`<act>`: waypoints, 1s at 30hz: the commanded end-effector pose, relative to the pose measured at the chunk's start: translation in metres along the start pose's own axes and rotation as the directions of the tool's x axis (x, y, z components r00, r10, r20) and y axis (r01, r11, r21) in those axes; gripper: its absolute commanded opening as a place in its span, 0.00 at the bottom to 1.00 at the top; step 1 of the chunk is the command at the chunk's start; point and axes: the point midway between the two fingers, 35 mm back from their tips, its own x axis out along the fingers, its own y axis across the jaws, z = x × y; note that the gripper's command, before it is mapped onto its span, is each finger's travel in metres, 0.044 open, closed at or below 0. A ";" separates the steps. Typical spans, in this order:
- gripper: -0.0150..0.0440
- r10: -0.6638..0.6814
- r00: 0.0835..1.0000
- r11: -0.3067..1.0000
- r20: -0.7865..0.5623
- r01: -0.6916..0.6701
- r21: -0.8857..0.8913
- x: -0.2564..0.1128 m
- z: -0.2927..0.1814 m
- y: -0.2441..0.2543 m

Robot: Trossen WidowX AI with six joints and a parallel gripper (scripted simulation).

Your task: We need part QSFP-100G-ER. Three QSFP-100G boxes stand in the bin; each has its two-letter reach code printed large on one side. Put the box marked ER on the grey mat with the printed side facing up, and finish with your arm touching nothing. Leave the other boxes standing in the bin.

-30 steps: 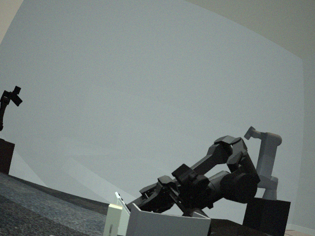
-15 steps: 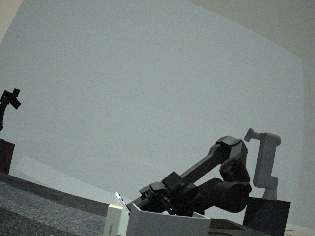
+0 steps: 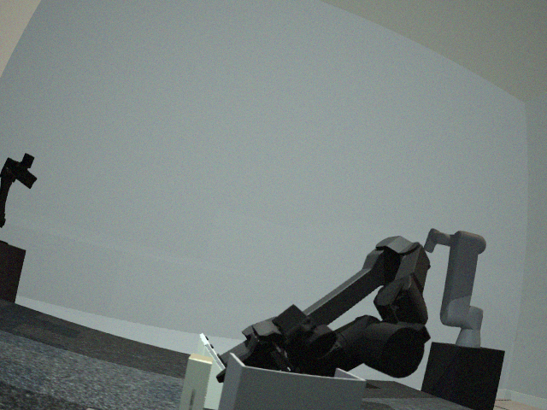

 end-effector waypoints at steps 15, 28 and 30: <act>1.00 0.000 1.000 1.000 -0.001 0.000 0.000 -0.019 0.006 0.001; 1.00 -0.001 1.000 1.000 -0.001 0.001 0.000 -0.039 0.012 0.000; 1.00 -0.001 1.000 1.000 -0.001 0.001 0.000 -0.042 0.012 -0.001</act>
